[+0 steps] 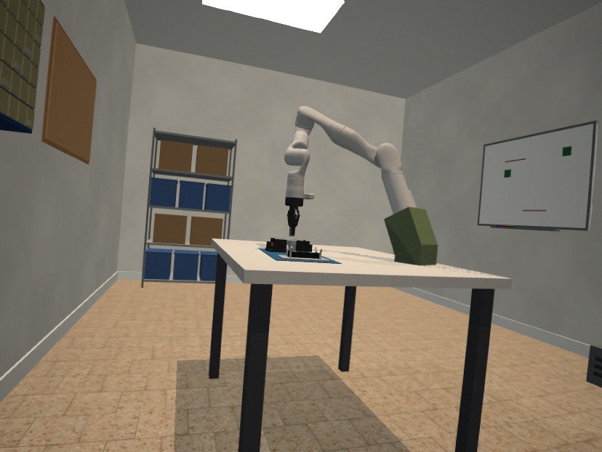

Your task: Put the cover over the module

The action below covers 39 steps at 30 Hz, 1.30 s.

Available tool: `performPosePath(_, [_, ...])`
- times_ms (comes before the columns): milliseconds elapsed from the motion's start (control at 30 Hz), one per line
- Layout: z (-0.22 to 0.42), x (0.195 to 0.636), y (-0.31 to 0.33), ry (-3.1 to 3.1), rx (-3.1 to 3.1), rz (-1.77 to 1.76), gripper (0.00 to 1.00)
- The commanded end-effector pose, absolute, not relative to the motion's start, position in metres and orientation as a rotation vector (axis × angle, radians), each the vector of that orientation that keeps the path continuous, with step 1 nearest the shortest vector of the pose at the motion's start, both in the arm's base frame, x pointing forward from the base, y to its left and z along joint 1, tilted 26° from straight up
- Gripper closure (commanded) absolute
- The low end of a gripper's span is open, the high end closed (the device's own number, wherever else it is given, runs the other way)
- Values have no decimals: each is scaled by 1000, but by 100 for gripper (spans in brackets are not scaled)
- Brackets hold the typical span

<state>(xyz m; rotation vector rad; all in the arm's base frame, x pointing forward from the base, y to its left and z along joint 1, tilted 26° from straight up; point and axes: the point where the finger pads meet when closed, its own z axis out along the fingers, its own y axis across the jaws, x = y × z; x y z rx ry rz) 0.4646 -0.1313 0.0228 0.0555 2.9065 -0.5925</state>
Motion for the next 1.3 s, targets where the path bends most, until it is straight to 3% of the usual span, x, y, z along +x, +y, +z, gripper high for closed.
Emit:
performPosePath(0, [24, 465, -131, 2905, 55, -592, 100])
performPosePath(767, [24, 465, -131, 2905, 55, -592, 100])
performPosePath(800, [24, 465, -131, 2905, 55, -592, 0])
performPosePath(1267, [24, 465, -131, 2905, 55, -592, 0])
